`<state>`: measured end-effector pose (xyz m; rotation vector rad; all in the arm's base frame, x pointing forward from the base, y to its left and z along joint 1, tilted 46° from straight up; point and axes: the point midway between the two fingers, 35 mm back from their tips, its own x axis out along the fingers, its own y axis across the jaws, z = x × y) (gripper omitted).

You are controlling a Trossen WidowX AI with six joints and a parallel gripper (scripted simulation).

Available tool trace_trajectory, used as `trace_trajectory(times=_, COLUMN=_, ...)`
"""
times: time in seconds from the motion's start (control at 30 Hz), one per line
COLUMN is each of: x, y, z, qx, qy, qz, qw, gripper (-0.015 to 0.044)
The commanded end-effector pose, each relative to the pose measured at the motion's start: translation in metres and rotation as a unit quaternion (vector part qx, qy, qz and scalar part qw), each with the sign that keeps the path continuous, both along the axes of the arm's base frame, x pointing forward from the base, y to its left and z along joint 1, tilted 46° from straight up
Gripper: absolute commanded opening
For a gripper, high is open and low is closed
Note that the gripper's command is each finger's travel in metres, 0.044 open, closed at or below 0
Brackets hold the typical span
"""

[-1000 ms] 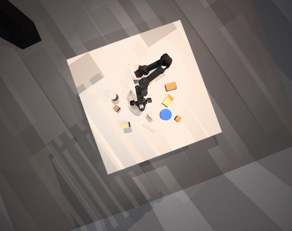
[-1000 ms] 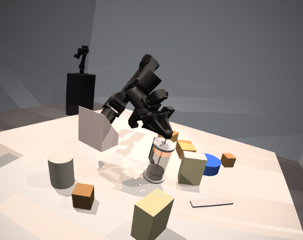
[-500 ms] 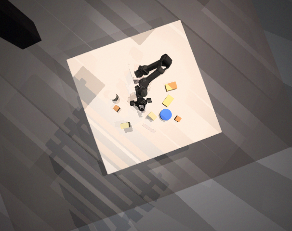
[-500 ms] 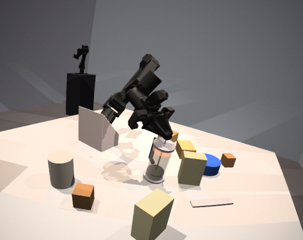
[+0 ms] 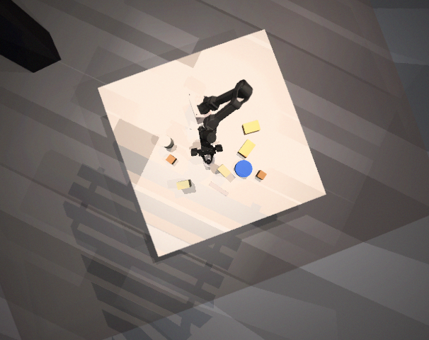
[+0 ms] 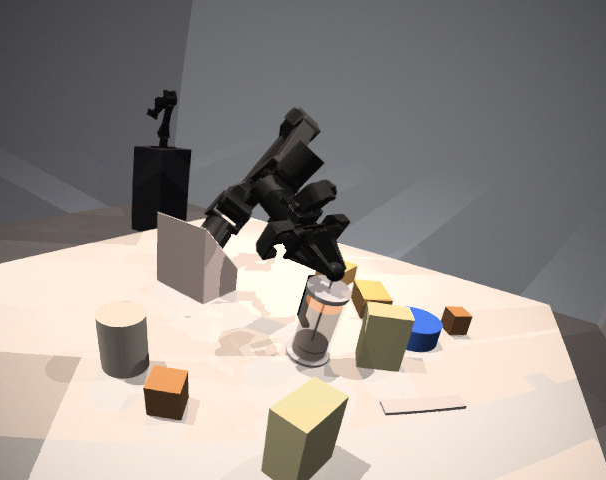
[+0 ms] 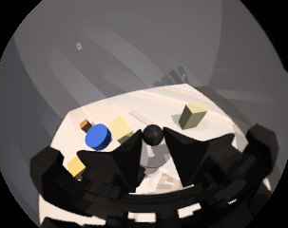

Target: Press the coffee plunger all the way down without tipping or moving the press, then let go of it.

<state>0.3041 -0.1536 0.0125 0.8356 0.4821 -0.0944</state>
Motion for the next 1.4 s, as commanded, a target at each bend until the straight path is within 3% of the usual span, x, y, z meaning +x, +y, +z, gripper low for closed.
trace_trajectory(times=0.0, x=0.000, y=0.000, z=0.000, qx=0.000, qy=0.000, qz=0.000, qw=1.000, gripper=0.0128)
trace_trajectory(times=0.27, x=0.000, y=0.000, z=0.000, qx=0.000, qy=0.000, qz=0.000, qw=1.000, gripper=0.0128)
trace_trajectory(times=0.67, x=0.000, y=0.000, z=0.000, qx=0.000, qy=0.000, qz=0.000, qw=1.000, gripper=0.0440)
trace_trajectory(times=0.87, x=-0.003, y=-0.008, z=0.007, qx=0.000, qy=0.003, qz=0.000, qw=1.000, gripper=0.0440)
trace_trajectory(times=1.13, x=-0.032, y=-0.042, z=0.061, qx=0.006, qy=0.010, qz=0.000, qw=1.000, gripper=0.0440)
trace_trajectory(times=1.37, x=-0.033, y=-0.043, z=0.063, qx=0.006, qy=0.010, qz=0.000, qw=1.000, gripper=0.0440)
